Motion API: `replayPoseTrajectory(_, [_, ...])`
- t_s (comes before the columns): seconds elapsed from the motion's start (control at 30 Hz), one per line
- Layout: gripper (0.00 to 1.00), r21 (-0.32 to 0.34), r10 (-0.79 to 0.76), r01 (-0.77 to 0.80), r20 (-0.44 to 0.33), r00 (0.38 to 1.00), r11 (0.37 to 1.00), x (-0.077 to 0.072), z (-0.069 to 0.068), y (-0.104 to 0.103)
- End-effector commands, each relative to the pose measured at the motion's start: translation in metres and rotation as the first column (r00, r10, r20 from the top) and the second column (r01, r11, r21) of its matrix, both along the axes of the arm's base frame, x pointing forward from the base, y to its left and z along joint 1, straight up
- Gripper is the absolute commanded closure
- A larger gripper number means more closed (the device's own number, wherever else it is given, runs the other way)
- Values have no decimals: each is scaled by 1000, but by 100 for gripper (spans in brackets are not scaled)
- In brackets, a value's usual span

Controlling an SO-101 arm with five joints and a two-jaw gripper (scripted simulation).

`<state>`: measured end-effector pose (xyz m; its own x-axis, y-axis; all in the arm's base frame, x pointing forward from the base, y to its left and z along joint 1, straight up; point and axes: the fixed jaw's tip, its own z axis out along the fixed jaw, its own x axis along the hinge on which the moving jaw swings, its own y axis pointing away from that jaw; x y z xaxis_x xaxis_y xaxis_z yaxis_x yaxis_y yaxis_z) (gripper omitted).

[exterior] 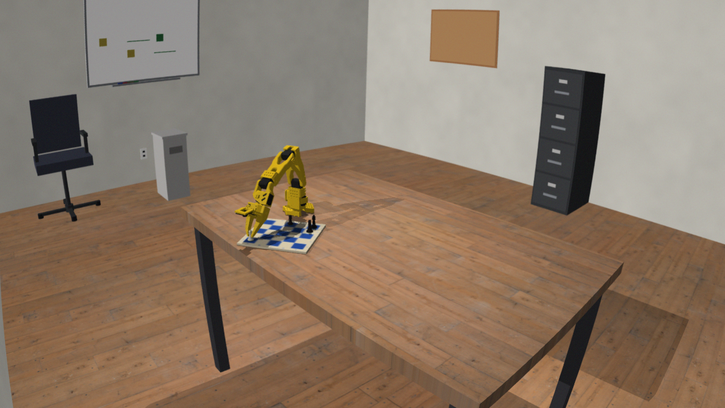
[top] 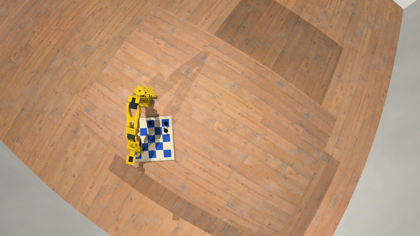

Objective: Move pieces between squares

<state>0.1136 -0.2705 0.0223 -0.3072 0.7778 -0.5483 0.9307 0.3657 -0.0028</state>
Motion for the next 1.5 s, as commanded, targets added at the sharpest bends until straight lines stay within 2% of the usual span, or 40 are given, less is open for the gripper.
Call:
replayPoseTrajectory(0.0, [99,24,14,-14,-12,1000,1000,1,-7,5])
replayPoseTrajectory(0.47, [91,24,14,-14,-12,1000,1000,1,-7,5])
replayPoseTrajectory(1.47, [91,26,13,-13,-7,1000,1000,3,-9,5])
